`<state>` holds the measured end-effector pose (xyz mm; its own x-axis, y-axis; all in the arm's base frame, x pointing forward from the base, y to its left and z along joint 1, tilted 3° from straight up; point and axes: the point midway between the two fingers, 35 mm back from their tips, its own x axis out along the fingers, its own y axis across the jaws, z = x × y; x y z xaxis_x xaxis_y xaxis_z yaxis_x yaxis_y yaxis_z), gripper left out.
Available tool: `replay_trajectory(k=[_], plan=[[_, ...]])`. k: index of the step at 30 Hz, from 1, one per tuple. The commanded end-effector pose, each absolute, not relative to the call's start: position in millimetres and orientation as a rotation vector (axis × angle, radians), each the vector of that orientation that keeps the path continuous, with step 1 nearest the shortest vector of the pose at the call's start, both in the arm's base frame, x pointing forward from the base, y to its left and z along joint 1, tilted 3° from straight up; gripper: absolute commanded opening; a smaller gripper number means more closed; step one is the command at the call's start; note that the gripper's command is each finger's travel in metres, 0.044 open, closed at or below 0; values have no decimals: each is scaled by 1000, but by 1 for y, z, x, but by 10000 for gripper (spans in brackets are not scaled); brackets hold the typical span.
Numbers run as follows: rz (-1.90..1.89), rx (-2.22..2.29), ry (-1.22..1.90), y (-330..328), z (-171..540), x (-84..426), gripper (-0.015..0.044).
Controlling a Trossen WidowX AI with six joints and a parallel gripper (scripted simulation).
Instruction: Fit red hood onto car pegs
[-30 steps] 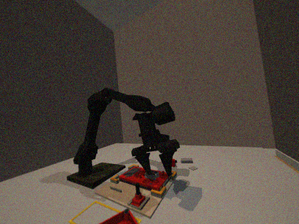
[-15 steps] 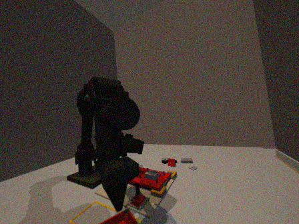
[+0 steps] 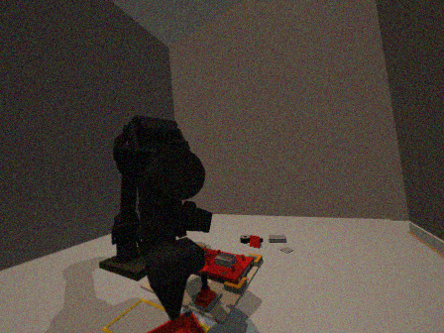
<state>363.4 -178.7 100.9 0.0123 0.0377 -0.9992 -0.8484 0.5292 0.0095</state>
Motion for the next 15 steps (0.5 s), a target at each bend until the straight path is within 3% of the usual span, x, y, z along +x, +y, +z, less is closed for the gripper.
replay_trajectory(k=[1, 15], plan=[[813, -765, 1390, -178, 98, 364, 440], [813, -765, 1390, -178, 89, 364, 440]])
